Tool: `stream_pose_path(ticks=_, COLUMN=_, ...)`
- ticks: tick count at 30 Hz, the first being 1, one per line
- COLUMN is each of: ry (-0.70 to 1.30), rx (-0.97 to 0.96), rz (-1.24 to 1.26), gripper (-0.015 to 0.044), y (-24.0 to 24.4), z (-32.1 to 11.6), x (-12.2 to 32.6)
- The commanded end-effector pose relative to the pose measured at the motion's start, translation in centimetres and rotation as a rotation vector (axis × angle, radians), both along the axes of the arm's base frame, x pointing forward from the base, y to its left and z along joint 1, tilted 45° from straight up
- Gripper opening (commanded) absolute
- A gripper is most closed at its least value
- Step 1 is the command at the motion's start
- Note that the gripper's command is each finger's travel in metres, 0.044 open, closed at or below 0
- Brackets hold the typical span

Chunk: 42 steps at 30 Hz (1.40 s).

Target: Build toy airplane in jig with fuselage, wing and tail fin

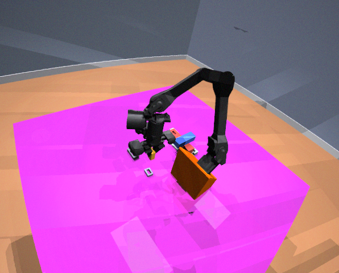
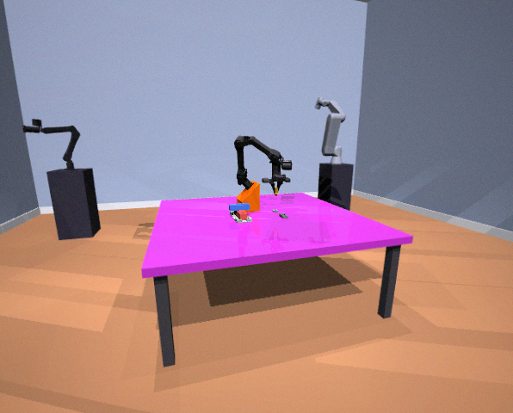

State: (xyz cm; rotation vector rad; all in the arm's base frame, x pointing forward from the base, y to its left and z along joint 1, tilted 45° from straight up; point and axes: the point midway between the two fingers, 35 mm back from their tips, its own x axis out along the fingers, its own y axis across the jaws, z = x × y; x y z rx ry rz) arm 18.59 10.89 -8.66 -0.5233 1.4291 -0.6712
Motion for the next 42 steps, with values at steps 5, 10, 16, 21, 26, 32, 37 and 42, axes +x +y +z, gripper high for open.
stream_pose_path(ticks=5, ry=-0.004, rx=0.0, rz=-0.006, gripper=0.0, y=1.1, z=1.4, x=-0.3)
stream_pose_path(ticks=10, ry=0.003, rx=0.008, rz=-0.005, gripper=0.0, y=0.9, z=1.7, x=0.2)
stream_pose_path(ticks=16, ry=0.017, rx=0.024, rz=-0.003, gripper=0.0, y=0.3, z=2.1, x=1.1)
stream_pose_path(ticks=21, ry=0.026, rx=0.037, rz=-0.002, gripper=0.0, y=-0.1, z=2.5, x=1.9)
stream_pose_path(ticks=26, ry=0.033, rx=0.049, rz=0.003, gripper=0.0, y=-0.7, z=3.0, x=2.8)
stream_pose_path(ticks=32, ry=0.037, rx=0.061, rz=0.011, gripper=0.0, y=-1.4, z=3.6, x=3.9)
stream_pose_path(ticks=37, ry=0.04, rx=0.072, rz=0.012, gripper=0.0, y=-2.0, z=4.1, x=4.7)
stream_pose_path(ticks=42, ry=0.042, rx=0.083, rz=0.009, gripper=0.0, y=-2.8, z=4.5, x=5.4)
